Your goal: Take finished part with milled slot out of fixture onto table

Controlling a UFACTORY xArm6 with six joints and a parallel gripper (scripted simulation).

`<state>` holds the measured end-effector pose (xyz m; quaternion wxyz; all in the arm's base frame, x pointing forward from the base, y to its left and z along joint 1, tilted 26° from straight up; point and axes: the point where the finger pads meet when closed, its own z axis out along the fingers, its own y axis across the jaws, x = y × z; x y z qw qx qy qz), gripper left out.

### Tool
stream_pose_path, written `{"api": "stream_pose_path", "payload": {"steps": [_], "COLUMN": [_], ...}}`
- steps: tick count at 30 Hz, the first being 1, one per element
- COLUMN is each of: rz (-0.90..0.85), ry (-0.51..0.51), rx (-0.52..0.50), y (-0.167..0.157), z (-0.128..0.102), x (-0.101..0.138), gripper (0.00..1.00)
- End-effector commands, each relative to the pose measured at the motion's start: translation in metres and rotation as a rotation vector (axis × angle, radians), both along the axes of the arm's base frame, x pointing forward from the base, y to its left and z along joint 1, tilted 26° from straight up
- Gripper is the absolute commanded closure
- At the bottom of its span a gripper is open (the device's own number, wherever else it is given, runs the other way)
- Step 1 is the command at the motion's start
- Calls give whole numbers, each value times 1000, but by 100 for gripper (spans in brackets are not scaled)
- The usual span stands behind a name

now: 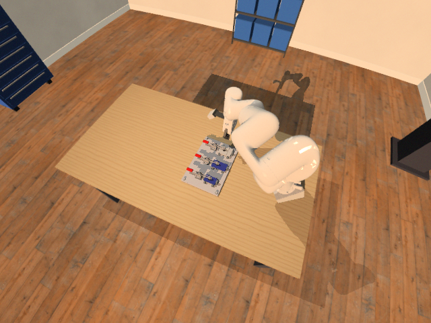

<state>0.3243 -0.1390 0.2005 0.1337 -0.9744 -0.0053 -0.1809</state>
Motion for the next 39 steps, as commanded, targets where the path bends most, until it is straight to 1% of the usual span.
{"api": "stream_pose_path", "payload": {"steps": [1, 31, 35, 39], "rz": [-1, -1, -1, -1], "ry": [-3, -3, -3, -3], "rx": [-2, -2, -2, -2], "y": [-1, -1, 1, 4], "z": [1, 1, -4, -17], "x": [1, 1, 3, 8], "gripper": [53, 53, 53, 53]}}
